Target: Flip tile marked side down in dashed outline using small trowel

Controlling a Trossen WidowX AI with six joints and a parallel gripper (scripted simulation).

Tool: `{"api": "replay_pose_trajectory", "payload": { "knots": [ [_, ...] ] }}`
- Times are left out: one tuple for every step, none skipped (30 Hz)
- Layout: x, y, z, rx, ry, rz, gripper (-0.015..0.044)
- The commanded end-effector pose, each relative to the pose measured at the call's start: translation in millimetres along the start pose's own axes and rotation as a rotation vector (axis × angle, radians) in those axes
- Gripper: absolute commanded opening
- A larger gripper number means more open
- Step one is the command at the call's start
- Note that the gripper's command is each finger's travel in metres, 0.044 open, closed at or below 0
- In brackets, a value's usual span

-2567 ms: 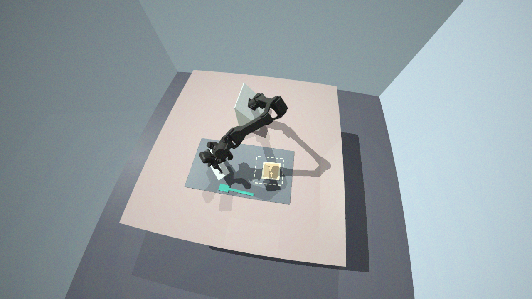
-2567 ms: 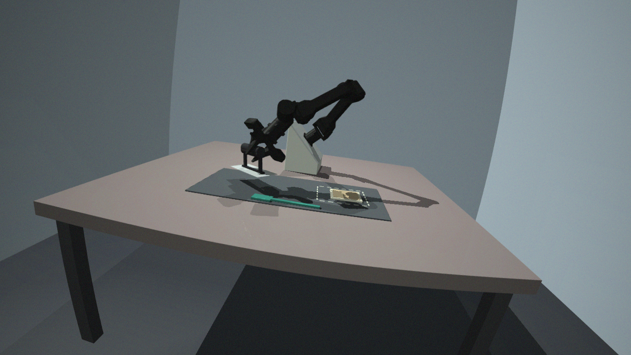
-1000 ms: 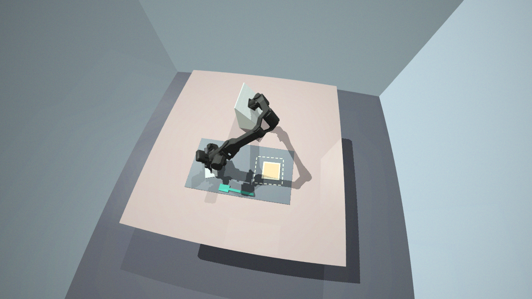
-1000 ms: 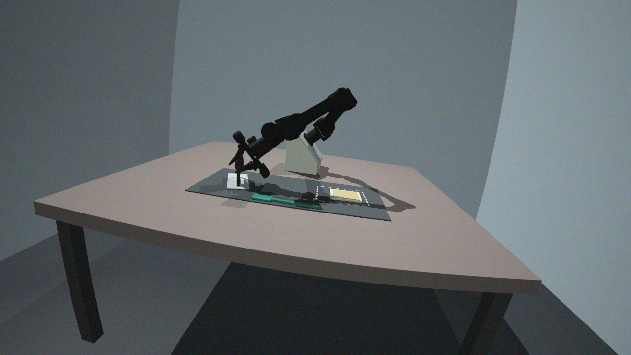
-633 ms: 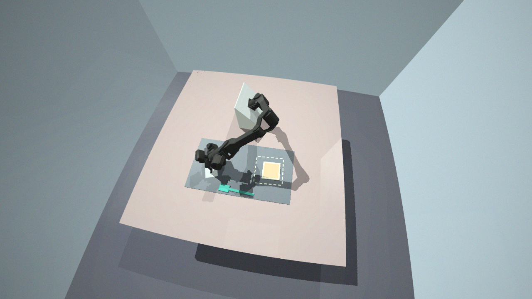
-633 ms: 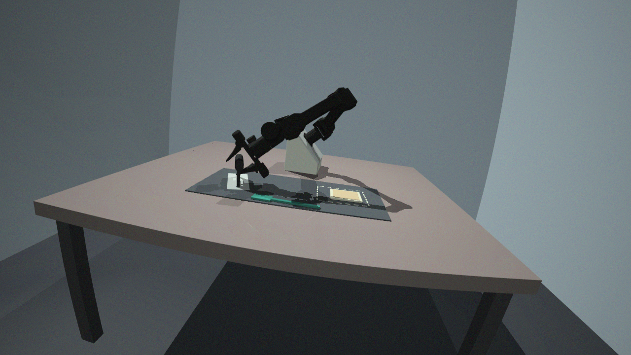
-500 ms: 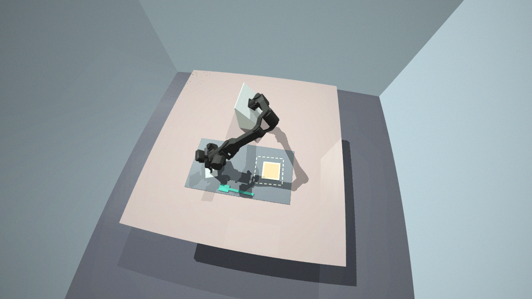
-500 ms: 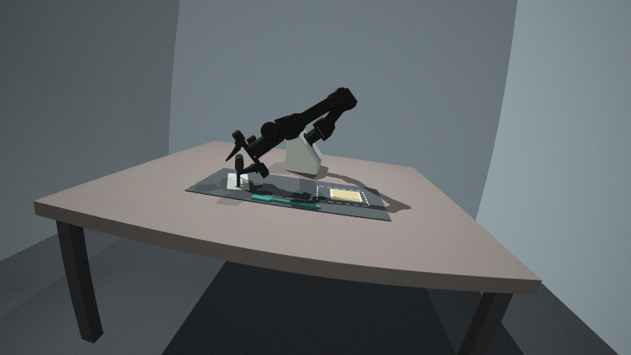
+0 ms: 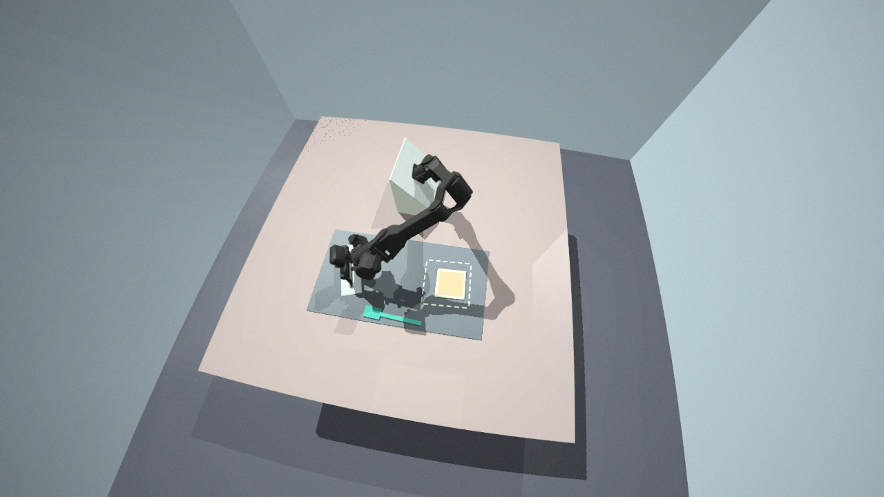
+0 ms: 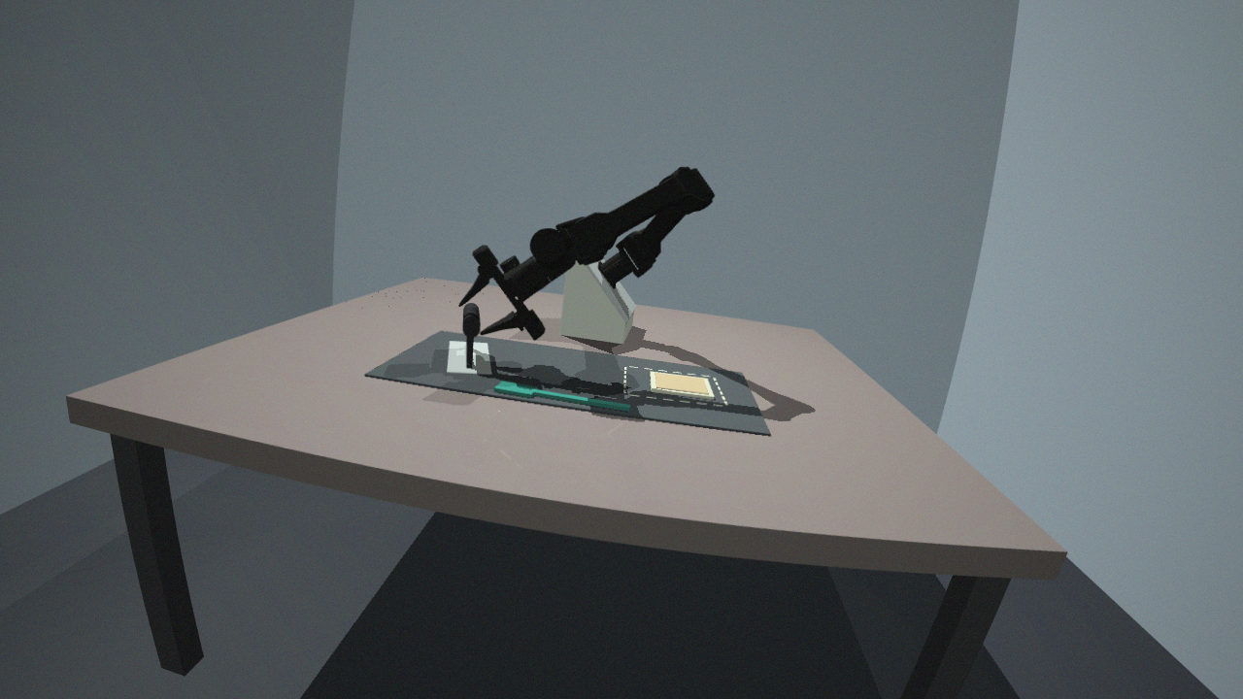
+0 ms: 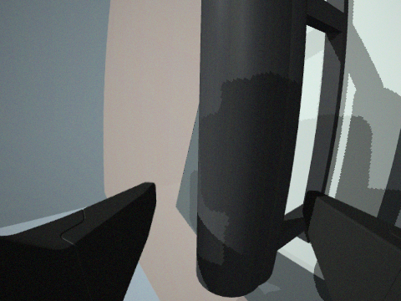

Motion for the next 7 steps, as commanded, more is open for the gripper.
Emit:
{"api": "replay_pose_trajectory", "payload": {
  "knots": [
    [0,-14,0,0.000,-0.004,0.002,0.0300],
    [0,-18,0,0.000,-0.004,0.002,0.0300],
    [1,-22,0,0.000,-0.004,0.002,0.0300],
    [1,-25,0,0.000,-0.004,0.002,0.0300],
    [1,-26,0,0.000,-0.004,0.002,0.0300],
    [1,-27,0,0.000,-0.004,0.002,0.0300],
    [2,-29,1,0.000,-0.004,0.002,0.0300]
  ]
}}
Point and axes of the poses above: the point midway between the two fingers, 35 mm back from their tips, its own y axis out along the fingers, its own z axis across the jaws, x = y × z, the point moved 10 cm from there along -y, back along the fingers, and after that the axes turned 7 degrees about y, right-handed, at the moved point
